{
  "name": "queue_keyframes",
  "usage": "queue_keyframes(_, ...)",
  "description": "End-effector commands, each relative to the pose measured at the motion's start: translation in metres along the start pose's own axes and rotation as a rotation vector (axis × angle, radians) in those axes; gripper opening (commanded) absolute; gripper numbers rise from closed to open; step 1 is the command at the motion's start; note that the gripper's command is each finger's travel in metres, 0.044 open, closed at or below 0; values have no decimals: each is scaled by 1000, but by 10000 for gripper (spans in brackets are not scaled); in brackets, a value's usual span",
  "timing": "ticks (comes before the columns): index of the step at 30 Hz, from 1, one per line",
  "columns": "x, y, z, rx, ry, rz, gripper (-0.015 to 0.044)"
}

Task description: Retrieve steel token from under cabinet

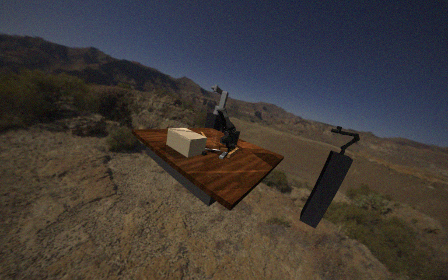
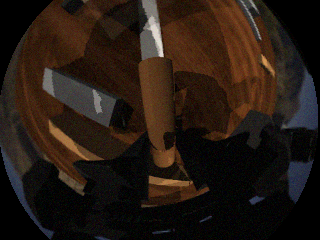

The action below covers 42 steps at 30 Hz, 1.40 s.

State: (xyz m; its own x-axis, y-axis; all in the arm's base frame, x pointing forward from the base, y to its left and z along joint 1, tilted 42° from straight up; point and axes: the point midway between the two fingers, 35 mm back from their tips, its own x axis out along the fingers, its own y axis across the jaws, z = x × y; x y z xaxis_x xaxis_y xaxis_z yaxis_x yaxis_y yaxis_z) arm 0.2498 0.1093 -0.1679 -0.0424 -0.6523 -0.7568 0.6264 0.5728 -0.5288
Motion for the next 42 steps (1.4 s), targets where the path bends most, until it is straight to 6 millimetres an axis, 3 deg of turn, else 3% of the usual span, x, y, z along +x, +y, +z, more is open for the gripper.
queue_keyframes(1,-2,7,-3,-2,0,7,0)
queue_keyframes(25,-2,23,-14,-5,1,8,0)
queue_keyframes(42,-2,24,-13,-123,1,9,0)
